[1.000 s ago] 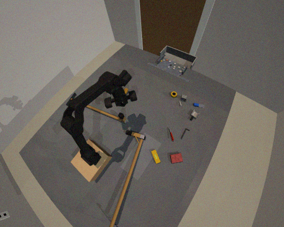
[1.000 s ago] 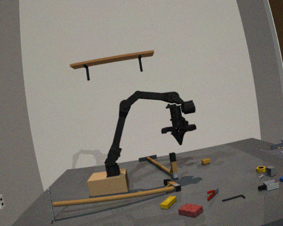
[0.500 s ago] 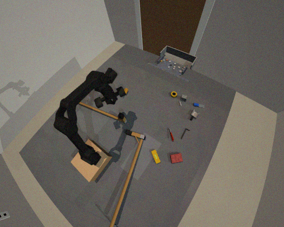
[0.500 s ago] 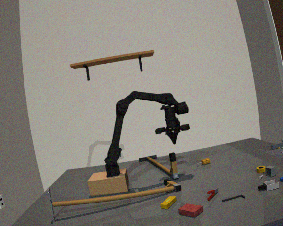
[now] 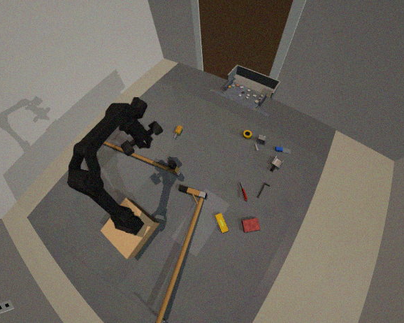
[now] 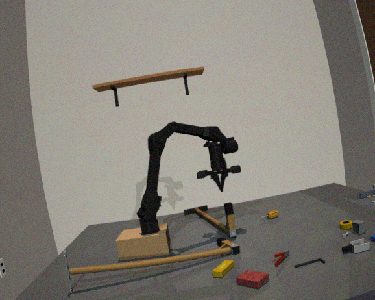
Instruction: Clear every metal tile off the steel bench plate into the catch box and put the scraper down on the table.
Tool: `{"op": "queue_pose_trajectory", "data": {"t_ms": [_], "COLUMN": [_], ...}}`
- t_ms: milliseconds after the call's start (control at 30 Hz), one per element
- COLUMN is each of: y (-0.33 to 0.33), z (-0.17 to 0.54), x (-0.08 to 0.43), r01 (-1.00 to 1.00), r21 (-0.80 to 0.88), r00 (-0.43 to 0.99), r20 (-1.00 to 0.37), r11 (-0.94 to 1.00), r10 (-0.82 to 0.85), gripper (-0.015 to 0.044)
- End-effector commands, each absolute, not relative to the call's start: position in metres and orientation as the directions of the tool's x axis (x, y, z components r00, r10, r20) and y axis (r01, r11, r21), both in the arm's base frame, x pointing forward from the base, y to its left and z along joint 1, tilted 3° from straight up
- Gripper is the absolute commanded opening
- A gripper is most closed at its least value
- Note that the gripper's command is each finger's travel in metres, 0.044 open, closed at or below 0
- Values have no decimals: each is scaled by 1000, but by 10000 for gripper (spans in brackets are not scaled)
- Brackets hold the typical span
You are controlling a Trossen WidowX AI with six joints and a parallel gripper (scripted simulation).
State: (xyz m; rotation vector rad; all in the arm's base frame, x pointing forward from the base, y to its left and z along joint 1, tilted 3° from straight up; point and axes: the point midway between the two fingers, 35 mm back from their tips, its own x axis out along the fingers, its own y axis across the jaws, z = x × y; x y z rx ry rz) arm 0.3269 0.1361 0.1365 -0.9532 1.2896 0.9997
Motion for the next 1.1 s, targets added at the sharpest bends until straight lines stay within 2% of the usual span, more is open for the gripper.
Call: {"op": "queue_pose_trajectory", "data": {"t_ms": [0, 1067], "y": [148, 235], "z": [136, 133], "x": [318, 225], "r01": [-968, -985], "r21": [-3, -16], "r00": [18, 4], "r20": [-998, -998], "r11": [249, -171], "r10": [55, 69], "gripper": [0, 0]}}
